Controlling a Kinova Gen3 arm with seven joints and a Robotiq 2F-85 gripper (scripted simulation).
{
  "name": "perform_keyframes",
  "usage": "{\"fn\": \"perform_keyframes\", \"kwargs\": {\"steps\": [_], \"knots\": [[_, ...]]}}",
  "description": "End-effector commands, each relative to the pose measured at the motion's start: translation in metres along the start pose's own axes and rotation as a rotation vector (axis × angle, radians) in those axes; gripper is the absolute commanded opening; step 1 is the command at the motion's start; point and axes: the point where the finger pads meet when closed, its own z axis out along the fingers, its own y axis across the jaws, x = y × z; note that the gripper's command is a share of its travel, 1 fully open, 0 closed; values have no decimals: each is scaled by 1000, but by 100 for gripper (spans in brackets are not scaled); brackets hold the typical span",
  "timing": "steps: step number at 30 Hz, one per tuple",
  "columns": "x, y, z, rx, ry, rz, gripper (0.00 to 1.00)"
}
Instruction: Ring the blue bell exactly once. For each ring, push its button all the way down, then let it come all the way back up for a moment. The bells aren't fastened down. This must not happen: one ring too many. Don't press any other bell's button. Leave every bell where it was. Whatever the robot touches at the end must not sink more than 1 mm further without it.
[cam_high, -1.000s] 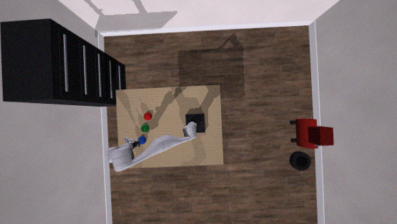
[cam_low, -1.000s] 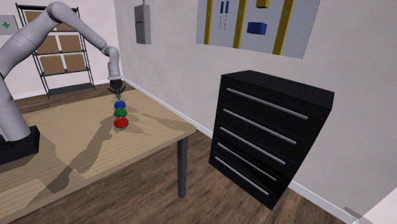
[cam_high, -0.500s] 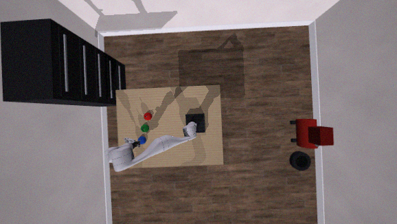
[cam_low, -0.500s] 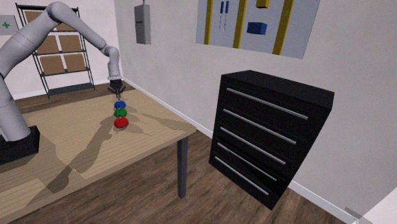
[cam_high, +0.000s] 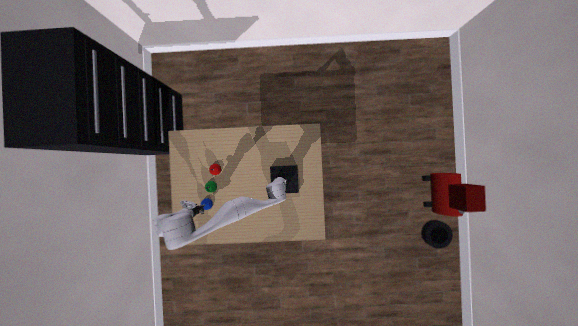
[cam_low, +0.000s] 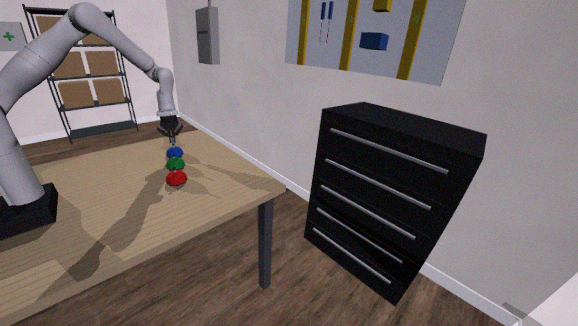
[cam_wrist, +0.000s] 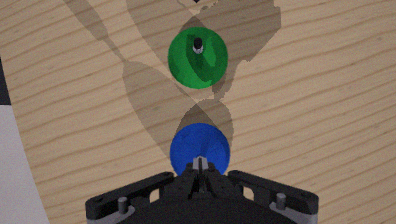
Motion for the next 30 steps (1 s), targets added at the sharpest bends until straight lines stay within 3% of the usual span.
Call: {"fn": "perform_keyframes", "kwargs": {"steps": [1, 30], "knots": [[0, 0, 0, 0, 0, 0, 0], [0, 0, 4, 0, 0, 0, 0]]}}
